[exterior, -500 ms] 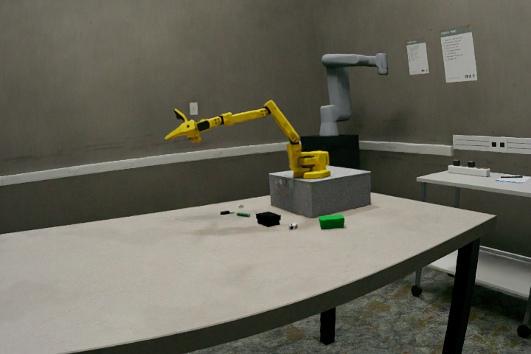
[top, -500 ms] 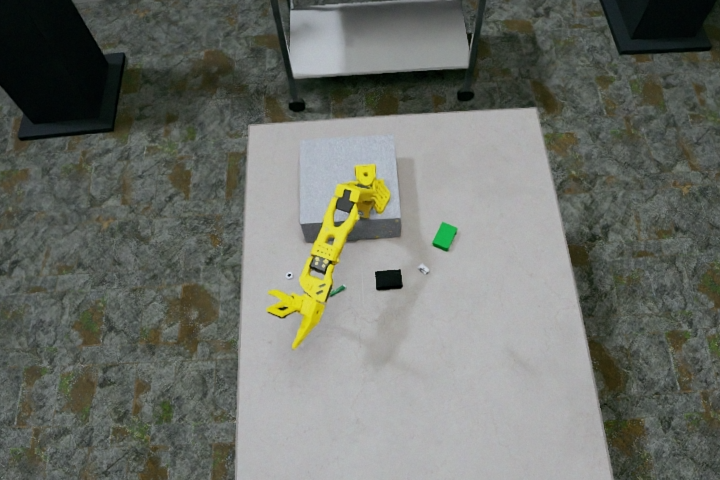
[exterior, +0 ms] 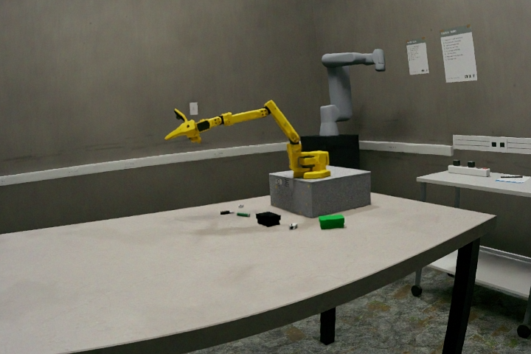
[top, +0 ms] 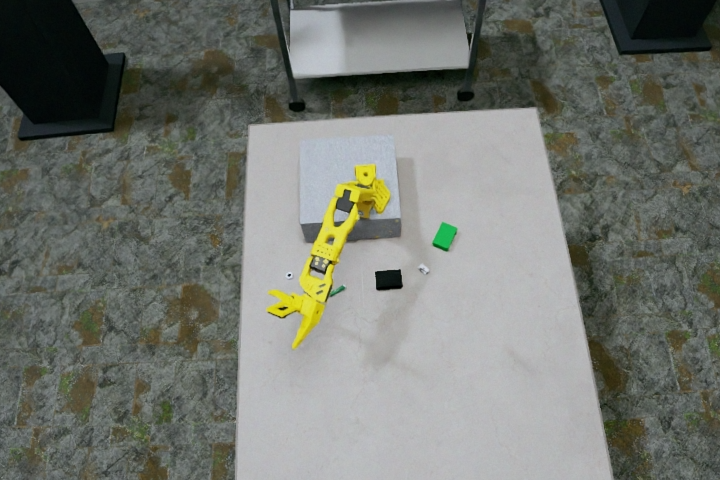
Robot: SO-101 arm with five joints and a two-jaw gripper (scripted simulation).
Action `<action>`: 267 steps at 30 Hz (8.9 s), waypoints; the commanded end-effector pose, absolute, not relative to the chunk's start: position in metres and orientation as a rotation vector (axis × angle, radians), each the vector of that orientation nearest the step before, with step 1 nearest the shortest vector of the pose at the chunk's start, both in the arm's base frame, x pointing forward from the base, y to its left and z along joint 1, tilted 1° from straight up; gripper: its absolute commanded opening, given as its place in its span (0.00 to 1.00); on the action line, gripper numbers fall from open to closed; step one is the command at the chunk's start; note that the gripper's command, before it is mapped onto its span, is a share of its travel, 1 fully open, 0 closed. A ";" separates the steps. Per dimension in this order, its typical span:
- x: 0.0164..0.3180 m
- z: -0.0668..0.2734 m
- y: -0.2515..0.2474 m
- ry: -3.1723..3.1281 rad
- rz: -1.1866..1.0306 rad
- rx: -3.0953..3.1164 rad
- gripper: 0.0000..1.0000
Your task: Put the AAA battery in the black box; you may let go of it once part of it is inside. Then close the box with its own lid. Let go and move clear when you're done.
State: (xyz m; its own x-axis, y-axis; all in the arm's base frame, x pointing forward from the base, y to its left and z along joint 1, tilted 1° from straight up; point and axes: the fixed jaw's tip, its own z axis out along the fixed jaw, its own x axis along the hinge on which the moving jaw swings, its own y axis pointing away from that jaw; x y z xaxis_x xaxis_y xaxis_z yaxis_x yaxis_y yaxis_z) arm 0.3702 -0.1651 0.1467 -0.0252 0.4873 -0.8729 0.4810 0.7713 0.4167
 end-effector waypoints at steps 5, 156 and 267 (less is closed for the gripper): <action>0.370 0.149 -0.165 1.647 0.006 0.777 1.00; 0.133 -0.076 0.039 2.209 -0.008 -2.222 0.31; 0.136 -0.083 0.040 2.209 -0.008 -2.222 0.24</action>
State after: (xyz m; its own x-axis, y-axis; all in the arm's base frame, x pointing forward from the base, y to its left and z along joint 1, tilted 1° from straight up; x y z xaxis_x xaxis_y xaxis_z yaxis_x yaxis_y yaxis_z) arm 0.1365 0.0380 -0.0850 0.0017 -1.0000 -0.0025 -0.9999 -0.0016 -0.0151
